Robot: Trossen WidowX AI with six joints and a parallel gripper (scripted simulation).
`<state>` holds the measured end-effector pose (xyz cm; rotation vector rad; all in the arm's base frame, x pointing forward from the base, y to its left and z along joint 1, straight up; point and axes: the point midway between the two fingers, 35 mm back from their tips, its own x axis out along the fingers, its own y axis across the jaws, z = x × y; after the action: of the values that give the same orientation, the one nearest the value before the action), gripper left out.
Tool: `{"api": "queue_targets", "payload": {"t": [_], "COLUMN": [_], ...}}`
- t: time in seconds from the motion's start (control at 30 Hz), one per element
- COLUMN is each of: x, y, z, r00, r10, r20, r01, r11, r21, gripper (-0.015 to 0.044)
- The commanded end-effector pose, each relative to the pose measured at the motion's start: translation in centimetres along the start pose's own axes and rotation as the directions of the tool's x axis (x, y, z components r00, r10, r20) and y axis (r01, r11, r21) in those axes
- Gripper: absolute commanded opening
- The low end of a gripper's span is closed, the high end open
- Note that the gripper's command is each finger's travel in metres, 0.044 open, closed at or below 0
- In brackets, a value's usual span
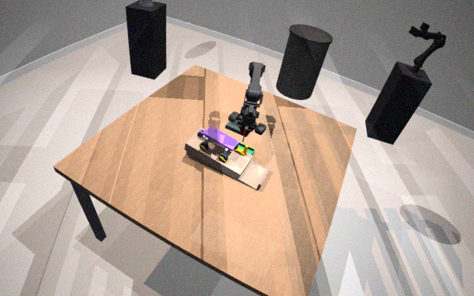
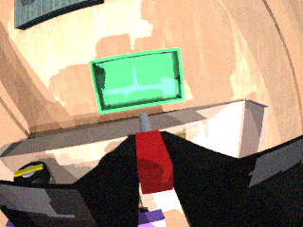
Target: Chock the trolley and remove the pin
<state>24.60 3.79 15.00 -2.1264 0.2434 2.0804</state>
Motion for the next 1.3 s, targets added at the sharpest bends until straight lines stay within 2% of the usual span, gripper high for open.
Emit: {"api": "queue_targets", "payload": {"t": [0.0, 0.53, 0.8, 1.27], "x": [-0.1, 2.0, 3.9, 7.8], "y": [0.0, 0.0, 0.6, 2.5], "z": [0.1, 2.3, 2.2, 2.2], "r00": [1.0, 1.0, 0.99, 0.987], "r10": [-0.012, -0.011, 0.144, 0.162], "r20": [-0.002, 0.001, -0.002, -0.003], "r01": [0.012, 0.011, -0.144, -0.162], "r11": [0.999, 0.999, 0.989, 0.986], "r21": [-0.032, -0.032, -0.032, -0.033], "gripper": [0.0, 0.0, 0.0, 0.0]}}
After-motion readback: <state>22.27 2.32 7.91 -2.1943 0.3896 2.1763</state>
